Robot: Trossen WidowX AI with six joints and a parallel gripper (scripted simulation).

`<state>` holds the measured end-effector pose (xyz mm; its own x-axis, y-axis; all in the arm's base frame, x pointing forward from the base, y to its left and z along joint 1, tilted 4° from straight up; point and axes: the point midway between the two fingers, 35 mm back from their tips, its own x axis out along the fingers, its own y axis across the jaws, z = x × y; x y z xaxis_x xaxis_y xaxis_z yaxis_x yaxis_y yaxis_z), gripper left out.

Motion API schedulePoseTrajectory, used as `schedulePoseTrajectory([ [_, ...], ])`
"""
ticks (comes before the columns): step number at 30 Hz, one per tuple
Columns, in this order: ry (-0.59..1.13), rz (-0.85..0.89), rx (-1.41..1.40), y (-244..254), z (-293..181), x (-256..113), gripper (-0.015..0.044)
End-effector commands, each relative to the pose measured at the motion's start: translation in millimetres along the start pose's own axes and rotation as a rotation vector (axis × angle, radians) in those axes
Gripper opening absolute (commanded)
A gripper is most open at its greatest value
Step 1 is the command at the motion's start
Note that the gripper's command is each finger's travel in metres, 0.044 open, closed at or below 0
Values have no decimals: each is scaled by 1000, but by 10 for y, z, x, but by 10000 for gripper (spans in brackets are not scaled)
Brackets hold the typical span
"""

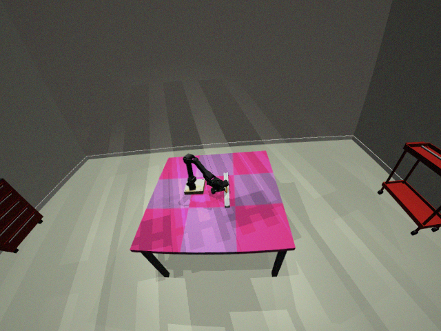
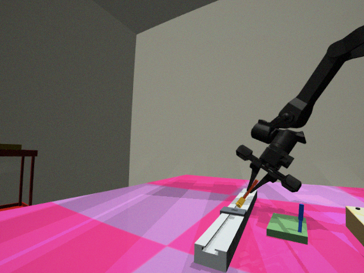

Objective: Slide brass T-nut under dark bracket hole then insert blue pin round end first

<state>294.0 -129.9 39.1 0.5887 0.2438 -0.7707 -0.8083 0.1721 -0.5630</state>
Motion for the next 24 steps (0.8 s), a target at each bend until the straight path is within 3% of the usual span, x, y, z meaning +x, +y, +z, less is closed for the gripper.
schedulePoseTrajectory([
  [1, 5, 7, -5, -19, -11, -2, -150],
  [24, 2, 51, 8, -37, -13, 4, -150],
])
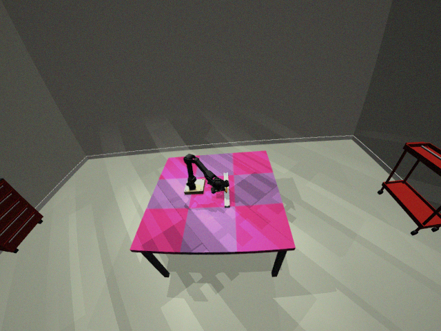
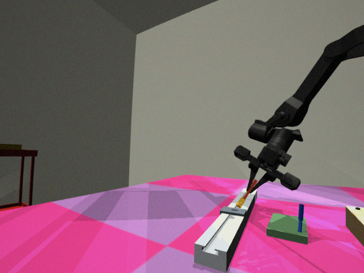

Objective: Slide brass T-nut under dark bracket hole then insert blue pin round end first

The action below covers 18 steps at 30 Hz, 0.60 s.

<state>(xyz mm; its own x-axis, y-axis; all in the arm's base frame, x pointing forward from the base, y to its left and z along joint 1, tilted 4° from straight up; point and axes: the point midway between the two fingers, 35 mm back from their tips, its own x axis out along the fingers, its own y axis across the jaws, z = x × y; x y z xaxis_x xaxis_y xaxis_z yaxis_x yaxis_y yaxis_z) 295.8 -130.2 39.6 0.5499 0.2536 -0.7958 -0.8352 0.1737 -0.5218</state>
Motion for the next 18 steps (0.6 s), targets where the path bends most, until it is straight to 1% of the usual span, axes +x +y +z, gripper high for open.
schedulePoseTrajectory([
  [1, 4, 6, -5, -20, -12, -3, -150],
  [18, 1, 41, 6, -39, -13, -1, -150],
])
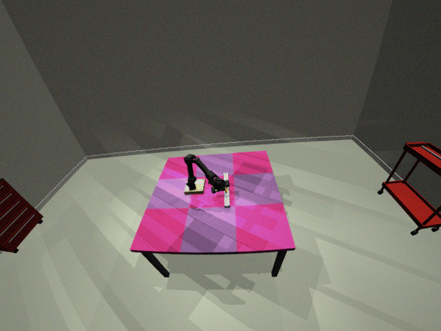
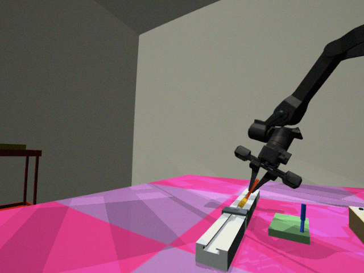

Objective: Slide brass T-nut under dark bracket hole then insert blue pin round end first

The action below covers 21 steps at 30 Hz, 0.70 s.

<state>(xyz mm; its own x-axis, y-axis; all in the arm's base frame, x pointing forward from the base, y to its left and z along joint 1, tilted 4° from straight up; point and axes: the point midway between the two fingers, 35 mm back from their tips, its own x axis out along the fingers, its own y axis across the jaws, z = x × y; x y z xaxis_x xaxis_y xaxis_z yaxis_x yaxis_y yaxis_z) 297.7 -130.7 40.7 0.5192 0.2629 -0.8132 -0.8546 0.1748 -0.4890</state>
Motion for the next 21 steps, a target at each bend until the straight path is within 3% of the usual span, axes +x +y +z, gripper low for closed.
schedulePoseTrajectory([
  [1, 4, 7, -4, -18, -11, -2, -150],
  [21, 3, 49, 9, -42, -11, 1, -150],
])
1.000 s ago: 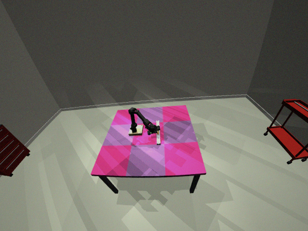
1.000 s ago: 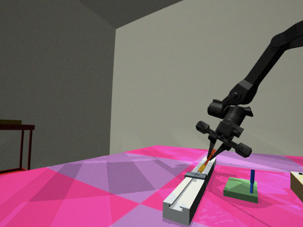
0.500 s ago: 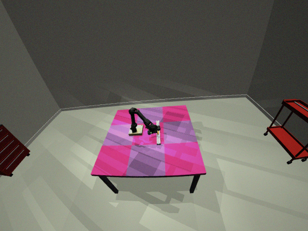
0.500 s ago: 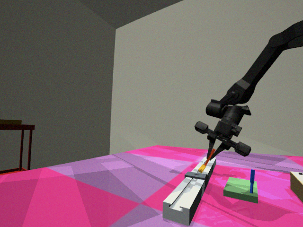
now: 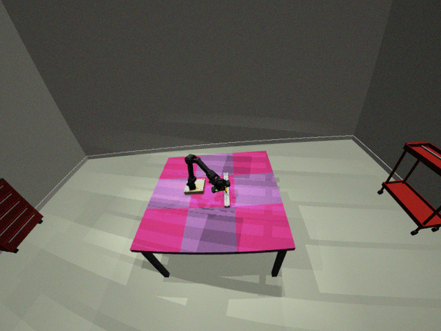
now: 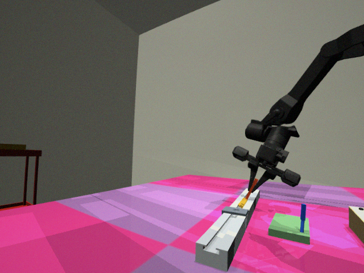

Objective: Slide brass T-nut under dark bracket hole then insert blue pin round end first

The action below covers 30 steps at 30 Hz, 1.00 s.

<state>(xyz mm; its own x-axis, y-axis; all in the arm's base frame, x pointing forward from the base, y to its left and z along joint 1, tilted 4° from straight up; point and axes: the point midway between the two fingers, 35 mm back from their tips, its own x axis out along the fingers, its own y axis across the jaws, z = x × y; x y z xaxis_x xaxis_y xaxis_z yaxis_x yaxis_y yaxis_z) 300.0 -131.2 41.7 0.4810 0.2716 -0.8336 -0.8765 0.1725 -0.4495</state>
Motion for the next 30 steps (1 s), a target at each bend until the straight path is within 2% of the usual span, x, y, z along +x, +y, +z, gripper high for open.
schedulePoseTrajectory([
  [1, 4, 7, 0, -17, -11, -2, -150],
  [30, 4, 68, 19, -52, -11, 2, -150],
])
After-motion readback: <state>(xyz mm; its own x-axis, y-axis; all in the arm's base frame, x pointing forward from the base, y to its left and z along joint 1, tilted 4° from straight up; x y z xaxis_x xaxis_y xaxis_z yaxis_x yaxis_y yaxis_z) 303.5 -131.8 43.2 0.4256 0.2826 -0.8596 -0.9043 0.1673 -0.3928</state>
